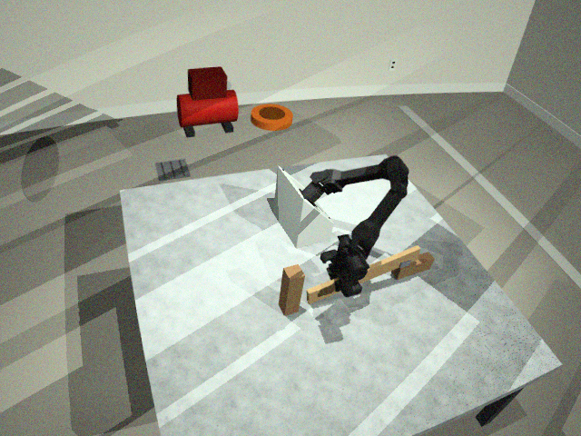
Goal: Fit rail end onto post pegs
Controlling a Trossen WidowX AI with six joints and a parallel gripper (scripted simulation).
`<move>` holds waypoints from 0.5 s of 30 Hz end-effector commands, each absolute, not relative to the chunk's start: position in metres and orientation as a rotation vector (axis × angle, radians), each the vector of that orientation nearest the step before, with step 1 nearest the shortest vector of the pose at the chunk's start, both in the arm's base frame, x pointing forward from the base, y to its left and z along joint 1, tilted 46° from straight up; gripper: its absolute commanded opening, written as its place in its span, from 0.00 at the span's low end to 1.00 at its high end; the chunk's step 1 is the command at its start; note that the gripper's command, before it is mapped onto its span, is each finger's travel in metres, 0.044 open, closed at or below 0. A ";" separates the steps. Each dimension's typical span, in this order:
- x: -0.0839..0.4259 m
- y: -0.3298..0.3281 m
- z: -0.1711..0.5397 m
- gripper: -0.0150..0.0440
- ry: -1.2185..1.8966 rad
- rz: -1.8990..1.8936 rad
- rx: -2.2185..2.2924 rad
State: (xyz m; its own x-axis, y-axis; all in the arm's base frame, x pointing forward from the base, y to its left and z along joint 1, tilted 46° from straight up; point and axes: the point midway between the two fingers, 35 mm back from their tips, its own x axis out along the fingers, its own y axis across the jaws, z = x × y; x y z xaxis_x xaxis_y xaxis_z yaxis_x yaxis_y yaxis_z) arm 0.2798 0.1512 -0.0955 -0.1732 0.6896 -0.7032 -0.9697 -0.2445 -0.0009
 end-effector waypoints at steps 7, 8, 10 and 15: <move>0.280 0.152 -0.095 0.25 0.546 1.713 -0.701; 0.280 0.152 -0.095 0.25 0.546 1.713 -0.701; 0.280 0.152 -0.095 0.25 0.546 1.713 -0.701; 0.280 0.150 -0.095 0.25 0.546 1.713 -0.701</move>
